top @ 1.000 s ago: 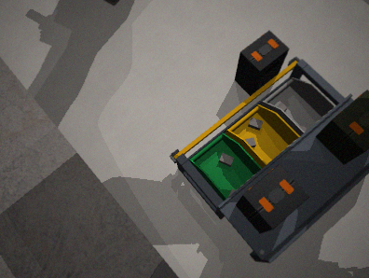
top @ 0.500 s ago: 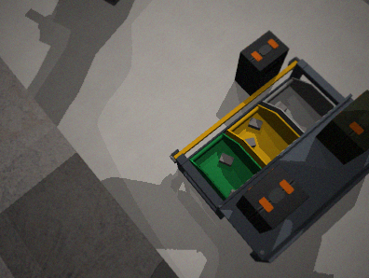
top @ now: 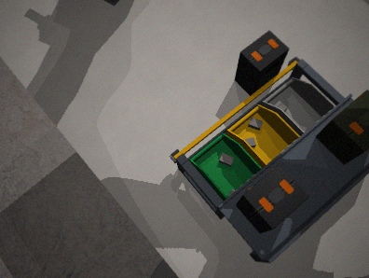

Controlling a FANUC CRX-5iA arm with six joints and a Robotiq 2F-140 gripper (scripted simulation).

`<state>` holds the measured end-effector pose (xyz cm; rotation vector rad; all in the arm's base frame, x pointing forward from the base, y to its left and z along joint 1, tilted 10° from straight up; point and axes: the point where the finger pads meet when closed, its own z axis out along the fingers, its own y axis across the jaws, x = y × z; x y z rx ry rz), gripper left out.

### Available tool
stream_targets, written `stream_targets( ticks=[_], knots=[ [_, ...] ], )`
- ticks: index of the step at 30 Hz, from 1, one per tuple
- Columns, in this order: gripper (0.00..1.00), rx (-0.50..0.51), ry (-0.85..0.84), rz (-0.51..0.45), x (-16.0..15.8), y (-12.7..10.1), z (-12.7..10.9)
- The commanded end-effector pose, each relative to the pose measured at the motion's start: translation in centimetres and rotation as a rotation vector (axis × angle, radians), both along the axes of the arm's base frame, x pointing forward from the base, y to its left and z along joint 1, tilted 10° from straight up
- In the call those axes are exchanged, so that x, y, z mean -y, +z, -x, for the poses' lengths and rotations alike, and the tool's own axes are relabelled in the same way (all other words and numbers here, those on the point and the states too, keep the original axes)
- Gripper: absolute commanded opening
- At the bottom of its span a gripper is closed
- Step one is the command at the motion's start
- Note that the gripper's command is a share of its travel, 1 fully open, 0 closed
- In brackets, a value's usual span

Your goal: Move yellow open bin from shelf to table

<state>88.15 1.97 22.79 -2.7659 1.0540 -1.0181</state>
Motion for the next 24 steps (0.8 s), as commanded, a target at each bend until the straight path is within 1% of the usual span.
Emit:
stream_targets(
  ticks=[1, 7, 12, 24],
  knots=[
    [1.0, 0.001, 0.0, 0.0, 0.0, 0.0, 0.0],
    [1.0, 0.001, 0.0, 0.0, 0.0, 0.0, 0.0],
    [1.0, 0.001, 0.0, 0.0, -0.8, -0.8, 4.8],
    [1.0, 0.001, 0.0, 0.0, -0.8, -0.8, 4.8]
  ],
)
